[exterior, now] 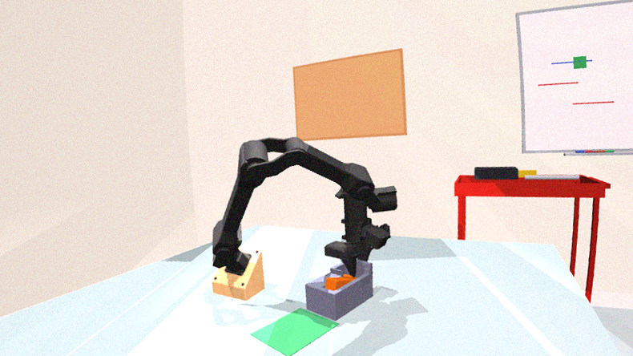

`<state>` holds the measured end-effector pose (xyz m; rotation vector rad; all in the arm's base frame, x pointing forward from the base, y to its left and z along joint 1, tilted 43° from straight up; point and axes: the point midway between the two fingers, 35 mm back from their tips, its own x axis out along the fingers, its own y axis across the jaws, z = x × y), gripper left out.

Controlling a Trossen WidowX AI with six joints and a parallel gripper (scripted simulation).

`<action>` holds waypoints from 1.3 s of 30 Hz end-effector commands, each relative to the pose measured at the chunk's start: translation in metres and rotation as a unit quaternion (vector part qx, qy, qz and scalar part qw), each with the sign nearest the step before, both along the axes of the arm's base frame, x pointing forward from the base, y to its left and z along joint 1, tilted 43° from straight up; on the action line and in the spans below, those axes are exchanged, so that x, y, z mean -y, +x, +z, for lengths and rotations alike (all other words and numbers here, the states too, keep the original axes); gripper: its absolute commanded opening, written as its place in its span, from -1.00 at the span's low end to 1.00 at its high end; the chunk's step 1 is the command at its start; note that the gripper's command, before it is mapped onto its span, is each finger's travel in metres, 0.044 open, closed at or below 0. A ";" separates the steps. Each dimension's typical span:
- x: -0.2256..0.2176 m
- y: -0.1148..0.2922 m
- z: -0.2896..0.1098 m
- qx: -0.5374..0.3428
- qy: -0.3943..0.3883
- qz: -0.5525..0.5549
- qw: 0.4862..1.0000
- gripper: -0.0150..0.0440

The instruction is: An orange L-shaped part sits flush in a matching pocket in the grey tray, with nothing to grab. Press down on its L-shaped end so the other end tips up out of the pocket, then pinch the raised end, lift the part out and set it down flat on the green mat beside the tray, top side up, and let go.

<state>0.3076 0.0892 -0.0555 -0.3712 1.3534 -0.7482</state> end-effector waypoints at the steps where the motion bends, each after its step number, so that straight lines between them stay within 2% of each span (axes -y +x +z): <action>1: 0.006 -0.001 -0.005 -0.003 -0.003 0.002 1.000 0.12; 24: 0.013 -0.001 -0.013 -0.003 -0.004 0.002 1.000 0.12; 39: -0.004 0.002 -0.011 -0.003 -0.003 0.002 1.000 0.12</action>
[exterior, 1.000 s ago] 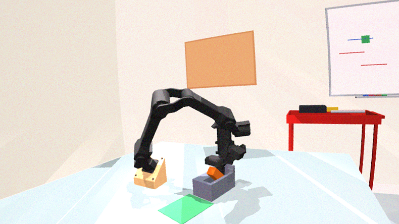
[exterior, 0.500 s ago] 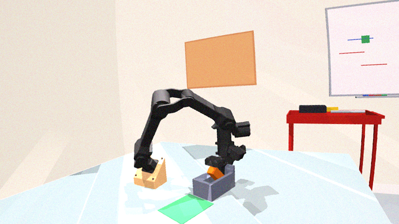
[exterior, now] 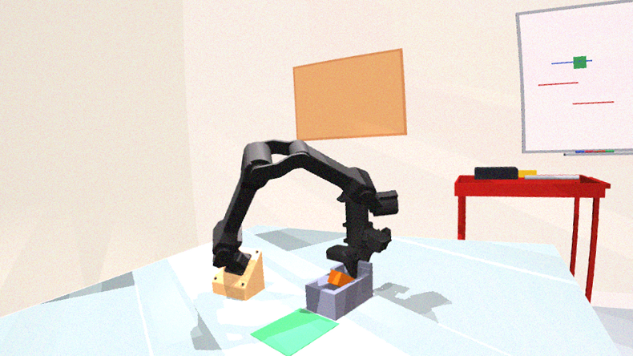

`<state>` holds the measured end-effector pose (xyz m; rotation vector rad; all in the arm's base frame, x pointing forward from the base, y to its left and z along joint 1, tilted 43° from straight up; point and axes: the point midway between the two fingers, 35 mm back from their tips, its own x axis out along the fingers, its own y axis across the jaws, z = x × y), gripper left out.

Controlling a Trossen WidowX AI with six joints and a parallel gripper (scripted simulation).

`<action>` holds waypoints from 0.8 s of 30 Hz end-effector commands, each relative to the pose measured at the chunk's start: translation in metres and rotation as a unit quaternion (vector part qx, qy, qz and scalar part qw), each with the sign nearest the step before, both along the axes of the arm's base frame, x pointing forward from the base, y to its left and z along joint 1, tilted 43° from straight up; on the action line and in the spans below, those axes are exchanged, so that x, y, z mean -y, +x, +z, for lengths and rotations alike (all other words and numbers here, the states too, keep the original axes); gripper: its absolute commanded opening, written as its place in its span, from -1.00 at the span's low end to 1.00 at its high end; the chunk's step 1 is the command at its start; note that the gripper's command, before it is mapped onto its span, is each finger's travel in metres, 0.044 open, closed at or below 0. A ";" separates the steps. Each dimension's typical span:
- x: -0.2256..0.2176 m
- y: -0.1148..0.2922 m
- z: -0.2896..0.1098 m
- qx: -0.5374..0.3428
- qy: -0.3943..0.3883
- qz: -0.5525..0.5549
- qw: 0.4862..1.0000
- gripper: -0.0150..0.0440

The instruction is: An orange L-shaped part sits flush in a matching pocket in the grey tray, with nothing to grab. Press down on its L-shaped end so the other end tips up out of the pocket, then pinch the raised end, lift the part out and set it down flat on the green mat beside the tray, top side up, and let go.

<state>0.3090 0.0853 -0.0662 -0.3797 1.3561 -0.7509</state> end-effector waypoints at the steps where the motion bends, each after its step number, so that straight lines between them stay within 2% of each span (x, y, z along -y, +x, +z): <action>1: -0.009 0.001 0.000 0.000 0.000 0.001 1.000 0.12; 6: -0.020 0.001 0.013 0.000 0.001 0.002 1.000 0.12; 12: -0.064 -0.005 0.075 -0.001 0.001 0.001 1.000 0.12; 24: -0.066 -0.004 0.075 0.002 0.003 0.008 1.000 0.12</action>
